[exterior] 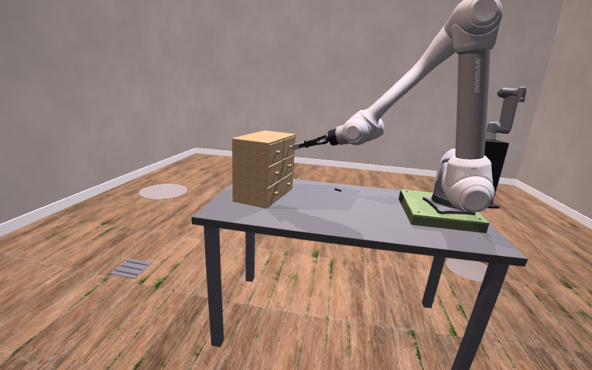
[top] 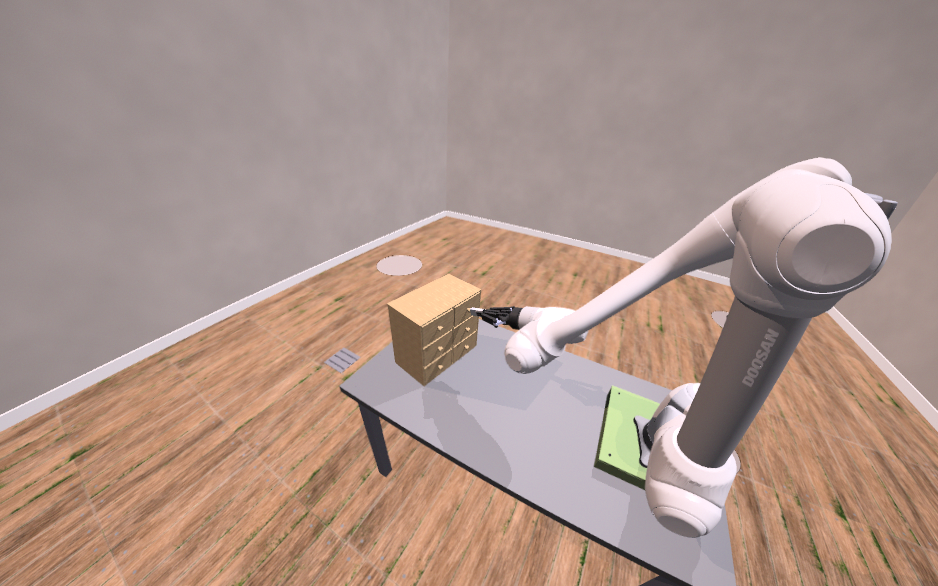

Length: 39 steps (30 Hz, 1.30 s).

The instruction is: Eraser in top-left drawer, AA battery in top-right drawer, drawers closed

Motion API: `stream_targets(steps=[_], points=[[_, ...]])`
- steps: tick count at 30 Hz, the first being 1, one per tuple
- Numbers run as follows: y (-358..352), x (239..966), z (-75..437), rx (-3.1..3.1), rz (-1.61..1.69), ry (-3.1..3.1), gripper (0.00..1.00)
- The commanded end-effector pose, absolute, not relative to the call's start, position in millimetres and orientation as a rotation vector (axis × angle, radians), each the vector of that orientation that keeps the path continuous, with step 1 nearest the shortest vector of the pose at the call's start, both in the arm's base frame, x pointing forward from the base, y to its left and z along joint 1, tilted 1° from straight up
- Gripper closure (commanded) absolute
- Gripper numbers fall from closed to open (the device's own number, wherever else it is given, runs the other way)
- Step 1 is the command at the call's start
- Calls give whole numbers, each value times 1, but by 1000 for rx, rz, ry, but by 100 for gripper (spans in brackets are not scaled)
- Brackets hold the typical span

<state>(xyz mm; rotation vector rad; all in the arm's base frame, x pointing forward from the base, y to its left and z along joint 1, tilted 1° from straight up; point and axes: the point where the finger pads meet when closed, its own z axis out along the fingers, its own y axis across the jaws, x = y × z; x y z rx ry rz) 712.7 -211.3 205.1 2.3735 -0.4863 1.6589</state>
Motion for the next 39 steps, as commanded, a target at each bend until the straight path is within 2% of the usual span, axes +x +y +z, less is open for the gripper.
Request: stream_targets(steps=[1,27,39], points=[[-211,713,205,2373,1659,-487,100],[-211,712,205,2373,1659,-487,100],[-196,676,205,2373,1659,-487,100]])
